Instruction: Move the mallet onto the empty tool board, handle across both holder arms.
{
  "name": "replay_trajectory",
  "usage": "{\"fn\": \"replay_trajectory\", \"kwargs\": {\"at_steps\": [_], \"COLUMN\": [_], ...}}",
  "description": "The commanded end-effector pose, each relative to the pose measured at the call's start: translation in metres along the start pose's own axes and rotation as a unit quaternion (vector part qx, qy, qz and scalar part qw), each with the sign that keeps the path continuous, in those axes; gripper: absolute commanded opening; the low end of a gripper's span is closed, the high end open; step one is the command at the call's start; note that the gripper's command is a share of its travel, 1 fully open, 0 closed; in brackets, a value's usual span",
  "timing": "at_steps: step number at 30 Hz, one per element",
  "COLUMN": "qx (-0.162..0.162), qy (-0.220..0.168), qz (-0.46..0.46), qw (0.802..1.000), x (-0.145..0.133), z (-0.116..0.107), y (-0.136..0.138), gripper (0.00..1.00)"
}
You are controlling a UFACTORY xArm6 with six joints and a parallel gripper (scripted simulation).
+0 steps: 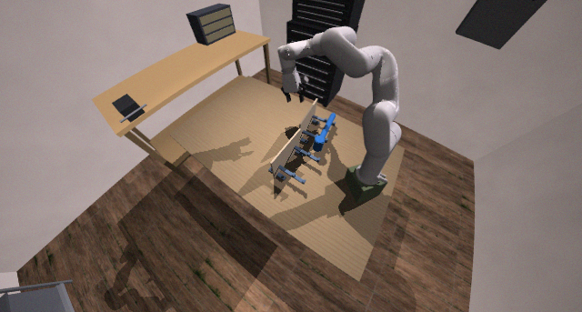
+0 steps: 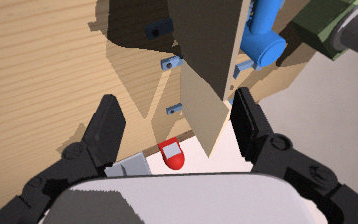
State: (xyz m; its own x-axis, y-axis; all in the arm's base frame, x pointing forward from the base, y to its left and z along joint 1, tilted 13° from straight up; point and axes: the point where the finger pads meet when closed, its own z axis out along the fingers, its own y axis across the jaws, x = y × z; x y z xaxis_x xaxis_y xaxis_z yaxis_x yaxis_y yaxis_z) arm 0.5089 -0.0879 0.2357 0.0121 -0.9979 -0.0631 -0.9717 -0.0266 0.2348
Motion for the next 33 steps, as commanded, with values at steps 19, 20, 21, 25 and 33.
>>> {"fn": "replay_trajectory", "kwargs": {"at_steps": [19, 20, 21, 25, 33], "qx": [0.149, 0.154, 0.158, 0.176, 0.198], "qy": [0.084, 0.086, 0.089, 0.101, 0.115], "qz": [-0.029, -0.031, -0.033, -0.041, -0.052], "qw": [0.985, 0.984, 0.983, 0.978, 0.972], "x": [0.014, 0.014, 0.014, 0.012, 0.009], "z": [0.063, 0.067, 0.072, 0.093, 0.123], "y": [0.130, 0.134, 0.139, 0.158, 0.180], "gripper": [1.00, 1.00, 1.00, 1.00, 1.00]}}
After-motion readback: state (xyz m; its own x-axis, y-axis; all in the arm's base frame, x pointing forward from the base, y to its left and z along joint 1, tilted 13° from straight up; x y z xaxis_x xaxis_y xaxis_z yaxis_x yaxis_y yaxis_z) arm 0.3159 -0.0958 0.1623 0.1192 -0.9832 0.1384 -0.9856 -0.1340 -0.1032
